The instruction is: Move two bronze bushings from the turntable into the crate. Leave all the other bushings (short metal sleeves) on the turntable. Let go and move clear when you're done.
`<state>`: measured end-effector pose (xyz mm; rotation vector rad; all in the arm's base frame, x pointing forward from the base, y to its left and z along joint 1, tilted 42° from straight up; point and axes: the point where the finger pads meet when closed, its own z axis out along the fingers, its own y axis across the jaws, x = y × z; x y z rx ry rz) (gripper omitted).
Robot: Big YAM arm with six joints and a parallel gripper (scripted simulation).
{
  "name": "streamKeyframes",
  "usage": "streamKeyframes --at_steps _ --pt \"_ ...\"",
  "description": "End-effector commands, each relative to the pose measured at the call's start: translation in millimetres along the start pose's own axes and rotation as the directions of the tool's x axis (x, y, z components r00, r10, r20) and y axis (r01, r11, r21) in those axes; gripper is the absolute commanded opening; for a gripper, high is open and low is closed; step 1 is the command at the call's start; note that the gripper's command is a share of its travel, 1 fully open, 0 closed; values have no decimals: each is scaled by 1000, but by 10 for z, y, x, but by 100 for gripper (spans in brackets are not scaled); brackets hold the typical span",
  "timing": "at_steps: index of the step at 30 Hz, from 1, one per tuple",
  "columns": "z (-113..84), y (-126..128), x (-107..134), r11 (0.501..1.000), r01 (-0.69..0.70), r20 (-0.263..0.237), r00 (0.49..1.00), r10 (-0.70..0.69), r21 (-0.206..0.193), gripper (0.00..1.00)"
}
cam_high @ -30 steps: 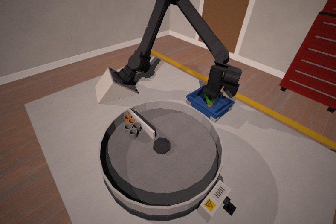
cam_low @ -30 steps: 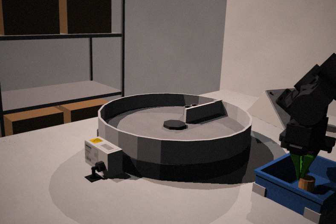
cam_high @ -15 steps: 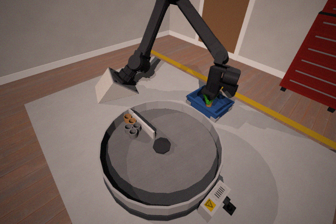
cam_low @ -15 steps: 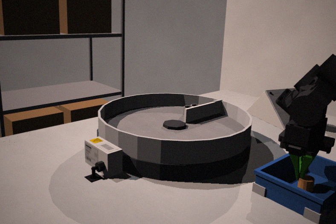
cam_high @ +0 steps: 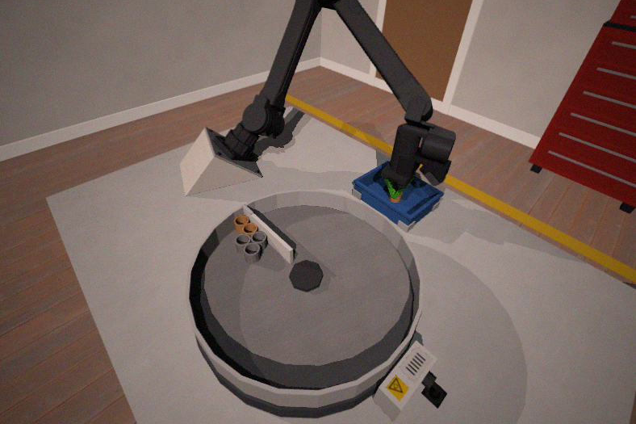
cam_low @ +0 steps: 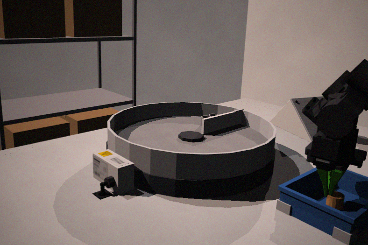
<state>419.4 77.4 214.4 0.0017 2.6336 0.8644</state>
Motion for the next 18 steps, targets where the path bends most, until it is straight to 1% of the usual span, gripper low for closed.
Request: streamKeyframes --at_steps 1,14,17,18 --pt "34 -13 11 1000 -8 0 1000 8 0 0" --pt "35 -13 12 1000 -9 -1 1000 9 1 0" --pt "35 -12 21 1000 -15 -9 1000 15 1 0" --pt "19 2 -4 1000 -13 -6 1000 13 1 0"
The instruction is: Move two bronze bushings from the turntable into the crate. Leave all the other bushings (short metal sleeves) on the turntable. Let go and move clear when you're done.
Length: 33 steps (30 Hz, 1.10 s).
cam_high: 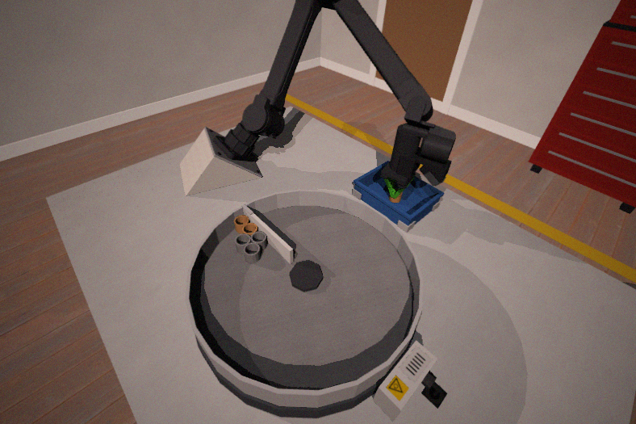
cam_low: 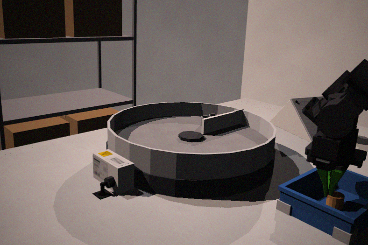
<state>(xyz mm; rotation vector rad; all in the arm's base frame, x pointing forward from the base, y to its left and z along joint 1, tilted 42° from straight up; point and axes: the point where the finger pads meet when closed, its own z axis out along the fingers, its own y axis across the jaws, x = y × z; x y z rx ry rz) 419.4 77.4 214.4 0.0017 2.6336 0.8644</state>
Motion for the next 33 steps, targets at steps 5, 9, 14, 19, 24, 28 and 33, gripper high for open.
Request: streamKeyframes --at_steps 5,9,14,19,24,28,33 --pt "-9 28 -49 1000 -10 -2 1000 10 0 0" --pt "-9 28 -49 1000 -10 -2 1000 10 0 0" --pt "-9 28 -49 1000 -10 -2 1000 10 0 0" --pt "-9 28 -49 1000 -10 -2 1000 10 0 0" --pt "-9 28 -49 1000 -10 -2 1000 10 0 0" --pt "-9 28 -49 1000 -10 -2 1000 10 0 0" --pt "-9 28 -49 1000 -10 -2 1000 10 0 0"
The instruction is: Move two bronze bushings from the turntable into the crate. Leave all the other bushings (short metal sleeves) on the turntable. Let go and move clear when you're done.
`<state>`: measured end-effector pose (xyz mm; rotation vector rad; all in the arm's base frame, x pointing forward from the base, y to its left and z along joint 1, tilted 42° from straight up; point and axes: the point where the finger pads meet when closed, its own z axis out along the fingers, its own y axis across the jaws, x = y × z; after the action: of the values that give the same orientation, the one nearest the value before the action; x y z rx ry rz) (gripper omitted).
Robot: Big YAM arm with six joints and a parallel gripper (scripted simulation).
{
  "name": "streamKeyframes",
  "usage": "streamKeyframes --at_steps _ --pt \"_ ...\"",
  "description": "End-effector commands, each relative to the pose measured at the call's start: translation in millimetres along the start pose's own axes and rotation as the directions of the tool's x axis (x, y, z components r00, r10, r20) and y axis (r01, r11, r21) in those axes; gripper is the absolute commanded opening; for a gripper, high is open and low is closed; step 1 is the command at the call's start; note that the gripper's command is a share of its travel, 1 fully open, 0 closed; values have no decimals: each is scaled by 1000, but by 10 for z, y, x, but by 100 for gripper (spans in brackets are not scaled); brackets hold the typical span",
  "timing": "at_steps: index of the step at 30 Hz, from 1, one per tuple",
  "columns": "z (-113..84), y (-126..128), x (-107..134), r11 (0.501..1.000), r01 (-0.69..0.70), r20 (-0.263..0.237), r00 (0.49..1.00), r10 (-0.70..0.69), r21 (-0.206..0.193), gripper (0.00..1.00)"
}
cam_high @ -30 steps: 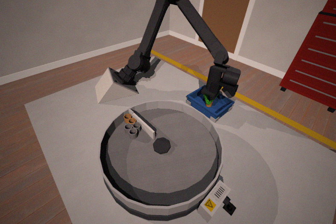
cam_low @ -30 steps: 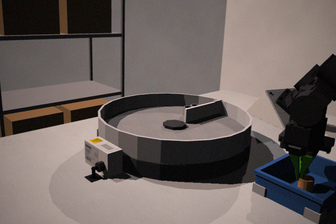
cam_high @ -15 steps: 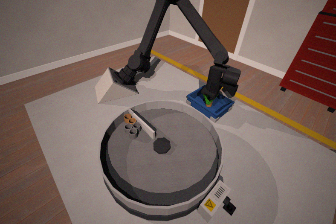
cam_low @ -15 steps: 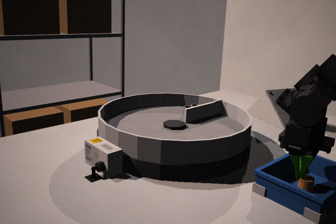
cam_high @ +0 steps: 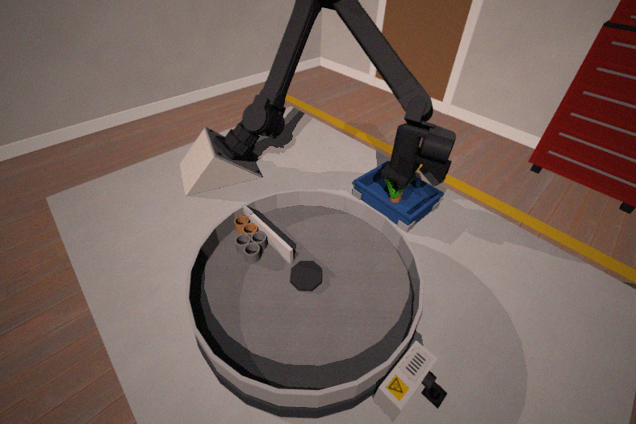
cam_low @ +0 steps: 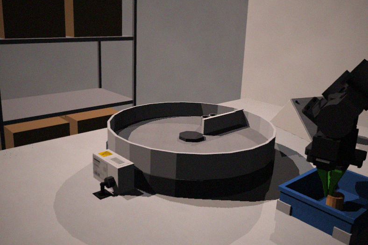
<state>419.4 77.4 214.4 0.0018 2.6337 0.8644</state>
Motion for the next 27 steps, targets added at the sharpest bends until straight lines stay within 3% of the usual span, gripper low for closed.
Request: streamKeyframes --at_steps 1,27 --pt "-9 28 -49 1000 -9 -2 1000 9 0 0" --pt "-64 80 -158 1000 2 13 1000 -2 -1 0"
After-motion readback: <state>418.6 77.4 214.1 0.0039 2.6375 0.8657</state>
